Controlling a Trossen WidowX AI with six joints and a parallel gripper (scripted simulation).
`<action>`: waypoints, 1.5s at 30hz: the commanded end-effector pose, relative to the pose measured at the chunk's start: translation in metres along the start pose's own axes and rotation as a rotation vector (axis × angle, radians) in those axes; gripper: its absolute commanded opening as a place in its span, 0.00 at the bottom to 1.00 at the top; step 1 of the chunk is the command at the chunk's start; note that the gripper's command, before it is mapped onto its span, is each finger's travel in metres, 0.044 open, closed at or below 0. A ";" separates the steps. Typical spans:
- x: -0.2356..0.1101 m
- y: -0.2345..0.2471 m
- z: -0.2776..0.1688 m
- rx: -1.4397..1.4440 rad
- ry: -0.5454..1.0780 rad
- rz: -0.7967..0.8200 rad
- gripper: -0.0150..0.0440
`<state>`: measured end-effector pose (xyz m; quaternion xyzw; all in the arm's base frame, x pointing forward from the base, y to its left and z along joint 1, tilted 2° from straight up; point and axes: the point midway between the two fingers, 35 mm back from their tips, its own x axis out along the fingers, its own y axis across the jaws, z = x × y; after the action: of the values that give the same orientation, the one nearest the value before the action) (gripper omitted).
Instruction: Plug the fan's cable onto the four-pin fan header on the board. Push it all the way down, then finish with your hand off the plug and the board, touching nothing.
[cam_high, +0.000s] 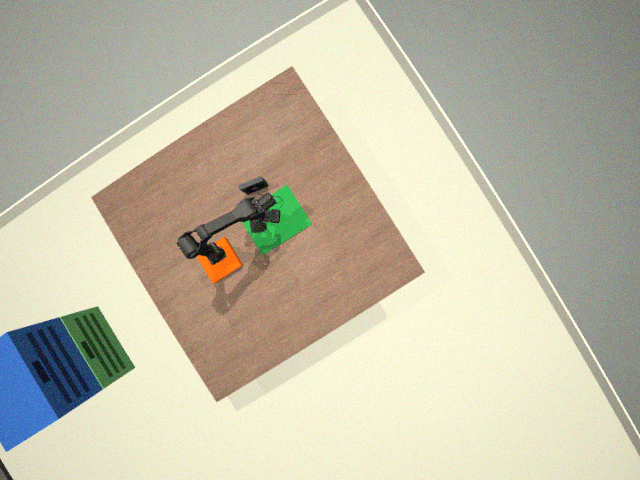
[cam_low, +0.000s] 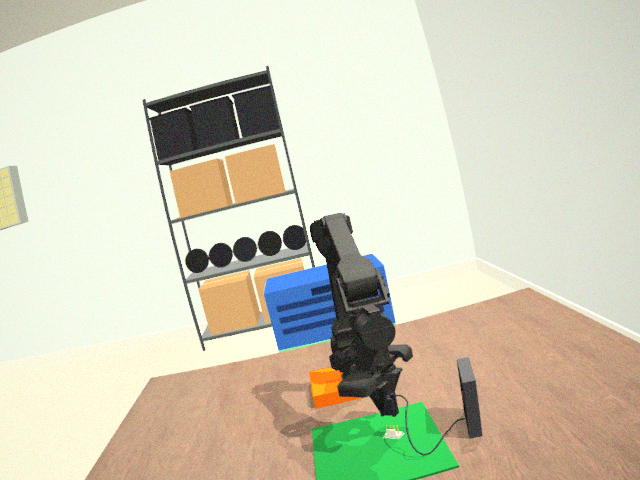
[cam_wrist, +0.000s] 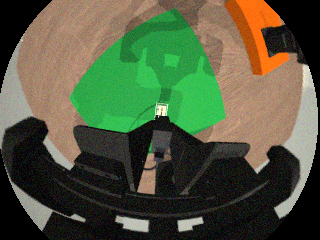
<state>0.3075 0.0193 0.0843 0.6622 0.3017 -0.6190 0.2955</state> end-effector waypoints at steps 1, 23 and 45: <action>0.001 -0.001 0.002 -0.005 -0.004 -0.001 0.25; 0.023 -0.001 0.003 -0.013 -0.005 -0.001 0.25; 0.022 0.002 0.000 -0.014 -0.004 -0.001 0.25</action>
<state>0.3075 0.0190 0.0602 0.6575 0.3061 -0.6209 0.2974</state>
